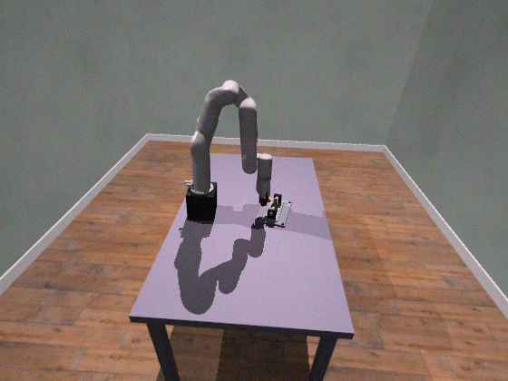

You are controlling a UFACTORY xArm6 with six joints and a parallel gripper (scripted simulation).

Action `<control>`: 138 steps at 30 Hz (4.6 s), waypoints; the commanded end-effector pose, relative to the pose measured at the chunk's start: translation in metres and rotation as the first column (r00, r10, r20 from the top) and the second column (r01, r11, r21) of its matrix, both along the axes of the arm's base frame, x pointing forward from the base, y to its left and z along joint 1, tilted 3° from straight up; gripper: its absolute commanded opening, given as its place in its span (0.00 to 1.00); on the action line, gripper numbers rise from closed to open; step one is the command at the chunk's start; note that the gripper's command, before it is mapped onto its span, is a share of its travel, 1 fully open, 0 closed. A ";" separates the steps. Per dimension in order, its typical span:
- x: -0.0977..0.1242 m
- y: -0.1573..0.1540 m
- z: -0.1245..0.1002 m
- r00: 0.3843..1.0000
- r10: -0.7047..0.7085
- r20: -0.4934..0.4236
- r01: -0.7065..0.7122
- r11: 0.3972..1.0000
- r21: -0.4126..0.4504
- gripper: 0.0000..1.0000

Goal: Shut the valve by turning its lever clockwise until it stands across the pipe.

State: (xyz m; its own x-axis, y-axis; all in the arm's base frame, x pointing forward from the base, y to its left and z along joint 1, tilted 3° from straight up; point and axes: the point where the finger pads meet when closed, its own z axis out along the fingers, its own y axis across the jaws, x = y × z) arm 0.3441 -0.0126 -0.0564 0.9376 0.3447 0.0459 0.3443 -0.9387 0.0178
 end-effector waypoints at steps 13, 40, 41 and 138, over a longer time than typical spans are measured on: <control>-0.002 0.009 0.001 0.995 -0.095 0.001 0.095 0.995 0.005 0.00; -0.004 0.021 0.000 0.970 -0.243 0.000 0.243 0.970 0.013 0.00; -0.004 0.021 0.000 0.970 -0.244 0.000 0.244 0.970 0.013 0.00; -0.002 0.049 0.001 0.825 -0.565 -0.007 0.565 0.825 0.029 0.68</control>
